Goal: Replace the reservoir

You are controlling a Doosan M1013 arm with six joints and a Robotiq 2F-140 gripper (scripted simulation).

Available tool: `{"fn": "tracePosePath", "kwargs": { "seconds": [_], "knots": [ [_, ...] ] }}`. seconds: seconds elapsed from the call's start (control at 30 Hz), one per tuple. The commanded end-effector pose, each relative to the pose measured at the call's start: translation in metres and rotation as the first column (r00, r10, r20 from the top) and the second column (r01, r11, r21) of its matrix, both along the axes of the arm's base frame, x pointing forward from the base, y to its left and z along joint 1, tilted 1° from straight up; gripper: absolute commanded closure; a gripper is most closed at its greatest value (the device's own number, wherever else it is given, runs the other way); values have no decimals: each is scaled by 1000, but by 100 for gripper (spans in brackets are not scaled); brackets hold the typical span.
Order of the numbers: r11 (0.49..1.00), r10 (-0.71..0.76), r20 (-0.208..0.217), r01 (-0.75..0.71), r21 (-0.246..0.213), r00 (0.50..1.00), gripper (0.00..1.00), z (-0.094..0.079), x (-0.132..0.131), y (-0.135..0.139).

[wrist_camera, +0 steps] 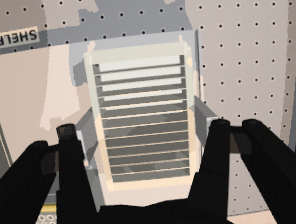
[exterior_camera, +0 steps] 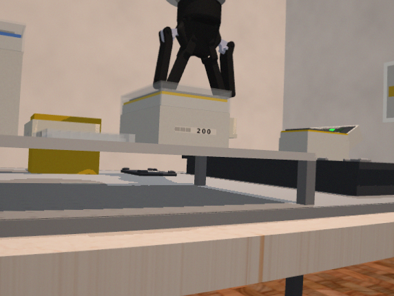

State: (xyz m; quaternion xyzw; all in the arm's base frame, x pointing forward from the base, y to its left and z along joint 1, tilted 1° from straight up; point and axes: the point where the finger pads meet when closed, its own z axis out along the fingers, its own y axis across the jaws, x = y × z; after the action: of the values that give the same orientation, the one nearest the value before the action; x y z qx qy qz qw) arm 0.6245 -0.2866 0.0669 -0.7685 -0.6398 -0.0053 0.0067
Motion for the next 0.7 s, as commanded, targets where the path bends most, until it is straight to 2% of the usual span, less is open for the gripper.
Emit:
{"fn": "tracePosePath", "kwargs": {
  "seconds": [0.0, 0.2, 0.67],
  "knots": [
    [1000, 0, 0, 0, 0, 1000, 100, -5, 0, 0],
    [1000, 0, 0, 0, 0, 1000, 100, -15, 0, 0],
    [1000, 0, 0, 0, 0, 1000, 100, -15, 0, 0]
  ]
}}
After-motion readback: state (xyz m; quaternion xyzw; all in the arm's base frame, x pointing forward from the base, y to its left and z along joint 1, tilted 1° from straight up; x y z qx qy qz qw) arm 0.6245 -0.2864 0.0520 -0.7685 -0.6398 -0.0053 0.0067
